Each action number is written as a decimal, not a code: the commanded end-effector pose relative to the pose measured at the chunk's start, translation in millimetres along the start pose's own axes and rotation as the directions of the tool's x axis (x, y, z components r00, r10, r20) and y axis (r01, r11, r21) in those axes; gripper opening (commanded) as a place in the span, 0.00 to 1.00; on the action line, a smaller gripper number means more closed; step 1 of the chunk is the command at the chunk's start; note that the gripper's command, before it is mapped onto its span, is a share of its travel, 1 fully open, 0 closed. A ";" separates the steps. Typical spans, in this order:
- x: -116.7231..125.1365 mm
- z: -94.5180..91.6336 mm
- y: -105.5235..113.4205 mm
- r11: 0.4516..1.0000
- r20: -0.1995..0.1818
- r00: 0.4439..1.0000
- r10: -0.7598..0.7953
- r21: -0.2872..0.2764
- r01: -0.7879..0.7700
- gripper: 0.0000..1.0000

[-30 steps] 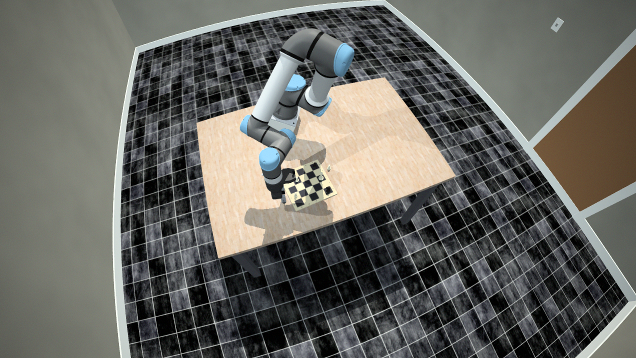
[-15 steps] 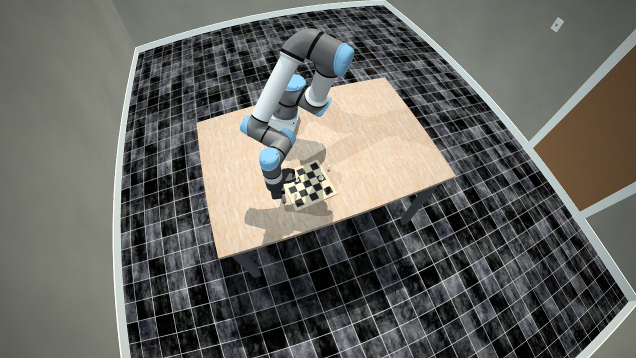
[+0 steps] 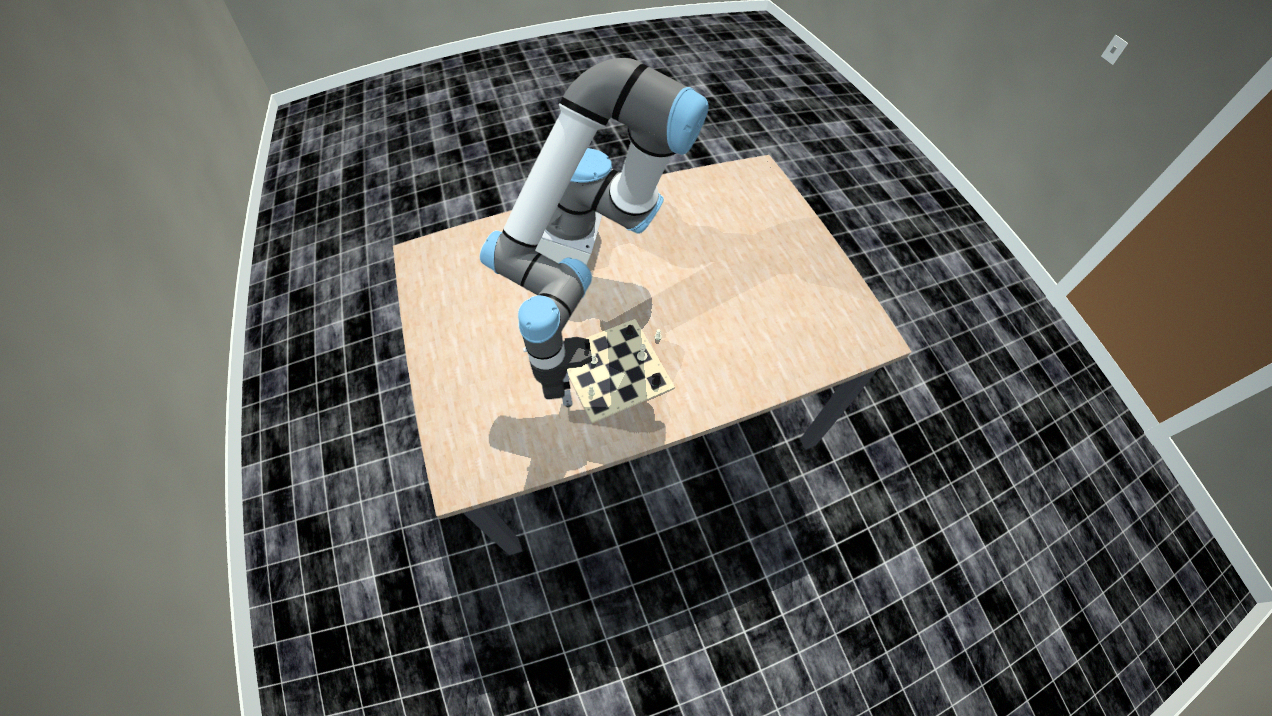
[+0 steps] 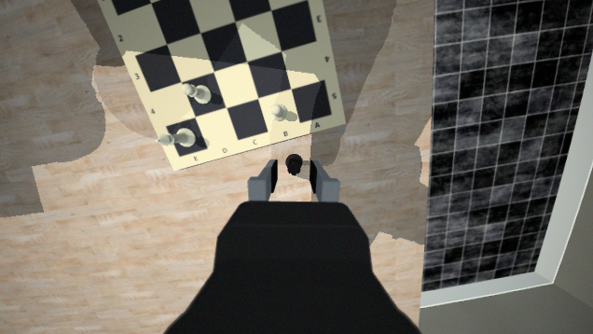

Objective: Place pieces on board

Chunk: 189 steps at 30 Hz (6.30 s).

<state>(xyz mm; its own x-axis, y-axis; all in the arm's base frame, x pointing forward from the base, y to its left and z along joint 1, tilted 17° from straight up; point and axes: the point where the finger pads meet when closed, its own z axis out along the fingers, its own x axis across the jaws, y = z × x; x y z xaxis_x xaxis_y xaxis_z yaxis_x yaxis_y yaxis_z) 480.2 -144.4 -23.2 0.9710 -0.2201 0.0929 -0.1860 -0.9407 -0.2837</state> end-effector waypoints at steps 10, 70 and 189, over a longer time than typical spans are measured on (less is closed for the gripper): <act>0.3 22.0 0.2 1.000 -0.001 1.000 0.000 0.000 0.000 0.73; 0.3 28.4 0.2 1.000 -0.001 1.000 0.000 0.000 0.000 0.00; -86.5 -7.8 -159.1 0.959 -0.001 0.959 -0.283 -0.001 0.283 0.00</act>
<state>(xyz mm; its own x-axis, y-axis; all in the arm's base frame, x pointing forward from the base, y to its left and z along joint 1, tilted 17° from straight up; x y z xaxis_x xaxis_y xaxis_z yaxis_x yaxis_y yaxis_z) 420.0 18.0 39.6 0.9841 0.0559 0.1687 0.0970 -0.9643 -0.2464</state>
